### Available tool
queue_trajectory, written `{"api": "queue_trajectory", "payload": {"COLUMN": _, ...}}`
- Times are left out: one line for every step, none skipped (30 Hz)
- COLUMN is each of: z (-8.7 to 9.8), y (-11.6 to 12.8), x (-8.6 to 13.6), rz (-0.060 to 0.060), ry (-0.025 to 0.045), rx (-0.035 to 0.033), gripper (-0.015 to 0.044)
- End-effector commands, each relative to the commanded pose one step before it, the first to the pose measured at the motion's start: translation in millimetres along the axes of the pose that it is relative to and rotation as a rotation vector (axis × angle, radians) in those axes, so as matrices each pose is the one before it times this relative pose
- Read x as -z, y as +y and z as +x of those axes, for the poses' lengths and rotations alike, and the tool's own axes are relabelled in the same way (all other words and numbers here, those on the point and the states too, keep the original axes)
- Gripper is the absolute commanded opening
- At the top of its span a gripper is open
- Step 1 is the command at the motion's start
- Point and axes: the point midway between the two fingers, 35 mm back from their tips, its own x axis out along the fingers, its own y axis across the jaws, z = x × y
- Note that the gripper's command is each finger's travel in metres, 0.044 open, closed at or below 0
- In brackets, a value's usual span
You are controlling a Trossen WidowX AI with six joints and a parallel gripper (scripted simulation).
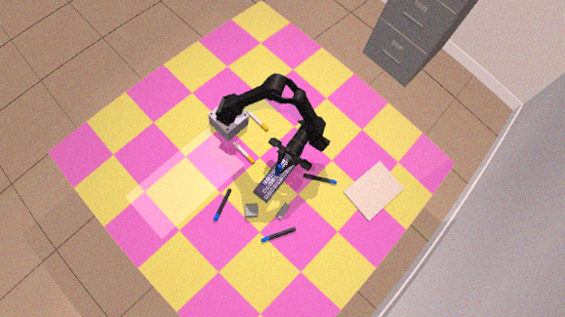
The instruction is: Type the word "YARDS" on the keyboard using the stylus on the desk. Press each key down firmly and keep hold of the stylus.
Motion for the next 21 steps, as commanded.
{"api": "queue_trajectory", "payload": {"z": 0.52, "y": 0.73, "x": -1.27, "rz": 0.0022, "ry": -0.00247, "rx": -0.00297, "gripper": 0.0081}}
{"api": "queue_trajectory", "payload": {"z": -0.36, "y": 0.00, "x": 0.62, "rz": 0.0000, "ry": 0.00000, "rx": 0.00000, "gripper": 0.0081}}
{"api": "queue_trajectory", "payload": {"z": -0.15, "y": 0.00, "x": 0.26, "rz": 0.0000, "ry": 0.00000, "rx": 0.00000, "gripper": 0.0081}}
{"api": "queue_trajectory", "payload": {"z": 0.00, "y": 0.00, "x": 0.00, "rz": 0.0000, "ry": 0.00000, "rx": 0.00000, "gripper": 0.0081}}
{"api": "queue_trajectory", "payload": {"z": 0.00, "y": 0.00, "x": 0.00, "rz": 0.0000, "ry": 0.00000, "rx": 0.00000, "gripper": 0.0081}}
{"api": "queue_trajectory", "payload": {"z": 0.00, "y": 0.00, "x": 0.00, "rz": 0.0000, "ry": 0.00000, "rx": 0.00000, "gripper": 0.0081}}
{"api": "queue_trajectory", "payload": {"z": 0.00, "y": 0.00, "x": 0.00, "rz": 0.0000, "ry": 0.00000, "rx": 0.00000, "gripper": 0.0081}}
{"api": "queue_trajectory", "payload": {"z": 0.00, "y": 0.00, "x": 0.00, "rz": 0.0000, "ry": 0.00000, "rx": 0.00000, "gripper": 0.0081}}
{"api": "queue_trajectory", "payload": {"z": -0.51, "y": -0.06, "x": 0.85, "rz": 0.0000, "ry": 0.00000, "rx": 0.00001, "gripper": 0.0081}}
{"api": "queue_trajectory", "payload": {"z": -1.06, "y": -0.11, "x": 1.77, "rz": 0.0000, "ry": -0.00001, "rx": 0.00001, "gripper": 0.0081}}
{"api": "queue_trajectory", "payload": {"z": -1.42, "y": -0.12, "x": 2.37, "rz": 0.0000, "ry": -0.00001, "rx": 0.00001, "gripper": 0.0081}}
{"api": "queue_trajectory", "payload": {"z": -1.84, "y": -0.13, "x": 3.10, "rz": 0.0000, "ry": -0.00001, "rx": 0.00002, "gripper": 0.0081}}
{"api": "queue_trajectory", "payload": {"z": -2.33, "y": -0.11, "x": 3.97, "rz": 0.0000, "ry": -0.00001, "rx": 0.00002, "gripper": 0.0081}}
{"api": "queue_trajectory", "payload": {"z": -2.33, "y": -0.05, "x": 4.01, "rz": 0.0000, "ry": -0.00001, "rx": 0.00002, "gripper": 0.0081}}
{"api": "queue_trajectory", "payload": {"z": -2.43, "y": 0.02, "x": 4.23, "rz": 0.0000, "ry": -0.00001, "rx": 0.00001, "gripper": 0.0081}}
{"api": "queue_trajectory", "payload": {"z": -2.59, "y": 0.10, "x": 4.55, "rz": 0.0000, "ry": -0.00001, "rx": 0.00001, "gripper": 0.0081}}
{"api": "queue_trajectory", "payload": {"z": -2.22, "y": 0.15, "x": 3.96, "rz": 0.0000, "ry": -0.00001, "rx": 0.00001, "gripper": 0.0081}}
{"api": "queue_trajectory", "payload": {"z": -1.38, "y": 0.12, "x": 2.48, "rz": 0.0000, "ry": 0.00000, "rx": 0.00000, "gripper": 0.0081}}
{"api": "queue_trajectory", "payload": {"z": -0.46, "y": 0.05, "x": 0.84, "rz": 0.0000, "ry": 0.00000, "rx": 0.00000, "gripper": 0.0081}}
{"api": "queue_trajectory", "payload": {"z": 0.00, "y": 0.00, "x": 0.00, "rz": 0.0000, "ry": 0.00000, "rx": 0.00000, "gripper": 0.0081}}
{"api": "queue_trajectory", "payload": {"z": 0.00, "y": 0.00, "x": 0.00, "rz": 0.0000, "ry": 0.00000, "rx": 0.00000, "gripper": 0.0081}}
